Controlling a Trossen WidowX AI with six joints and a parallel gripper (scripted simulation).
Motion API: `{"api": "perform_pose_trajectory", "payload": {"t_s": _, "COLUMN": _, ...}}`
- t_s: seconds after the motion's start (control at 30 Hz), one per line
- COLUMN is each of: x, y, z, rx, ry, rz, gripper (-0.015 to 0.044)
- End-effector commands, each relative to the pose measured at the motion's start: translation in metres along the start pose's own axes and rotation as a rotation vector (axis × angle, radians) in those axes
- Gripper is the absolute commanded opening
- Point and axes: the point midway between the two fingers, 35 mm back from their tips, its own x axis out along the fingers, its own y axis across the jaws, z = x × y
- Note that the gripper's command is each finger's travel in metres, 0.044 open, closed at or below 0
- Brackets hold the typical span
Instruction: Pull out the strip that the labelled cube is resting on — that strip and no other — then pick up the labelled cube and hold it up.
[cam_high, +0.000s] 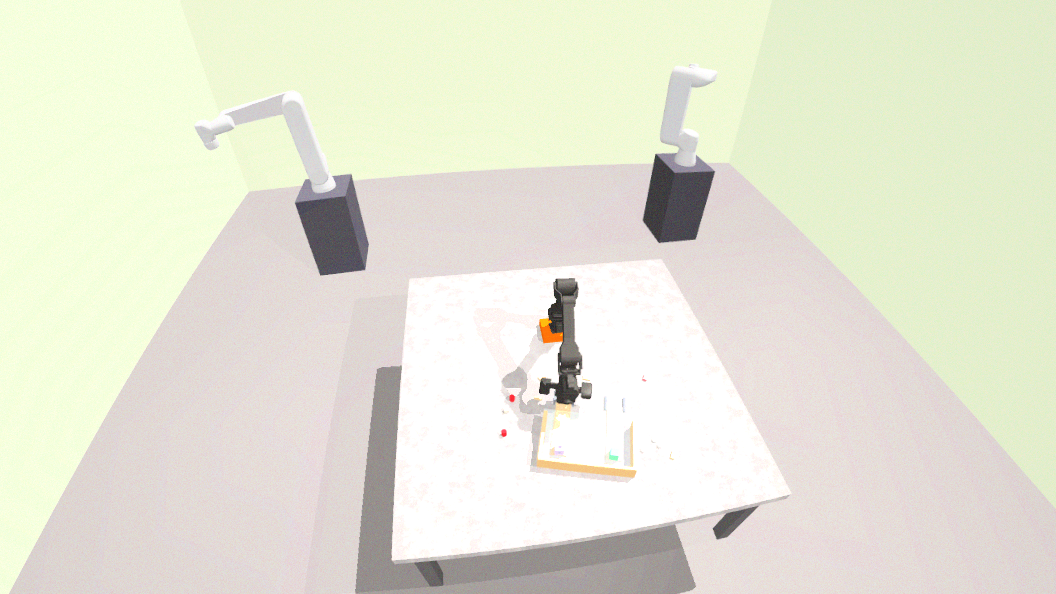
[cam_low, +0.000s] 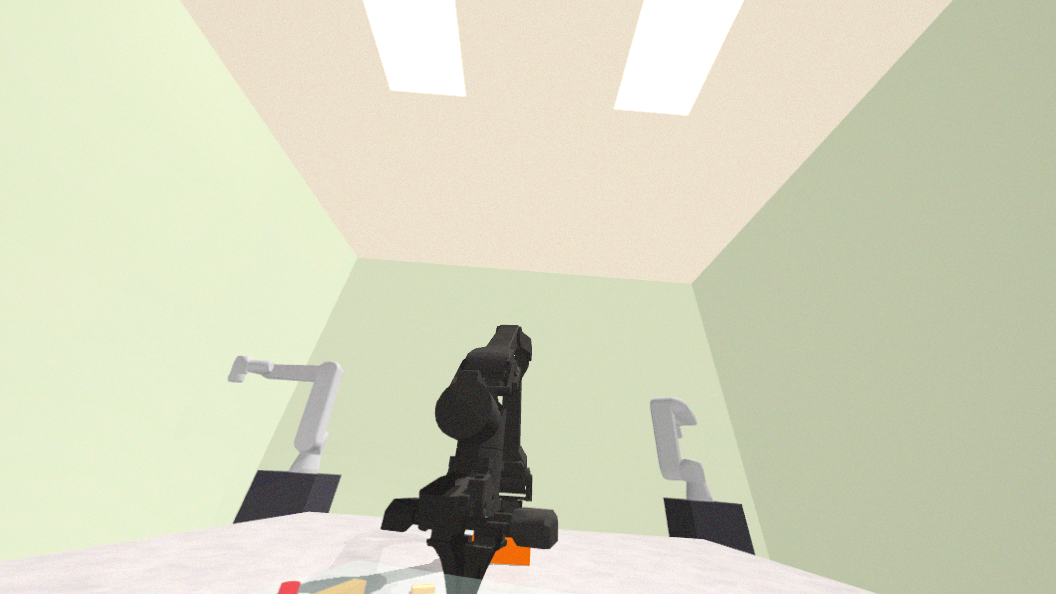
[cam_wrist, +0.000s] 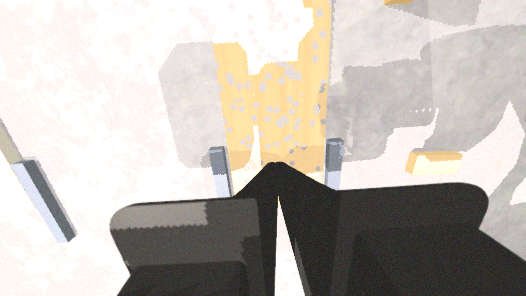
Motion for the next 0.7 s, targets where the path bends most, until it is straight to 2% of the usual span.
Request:
{"api": "perform_pose_trajectory", "payload": {"t_s": 0.0, "x": 0.0020, "y": -0.0008, "z": 0.0003, "rx": -0.001, "ry": -0.001, "rz": -0.005, "gripper": 0.0000}}
{"api": "perform_pose_trajectory", "payload": {"t_s": 0.67, "x": 0.0040, "y": -0.0008, "z": 0.0005, "rx": -0.001, "ry": -0.001, "rz": -0.005, "gripper": 0.0000}}
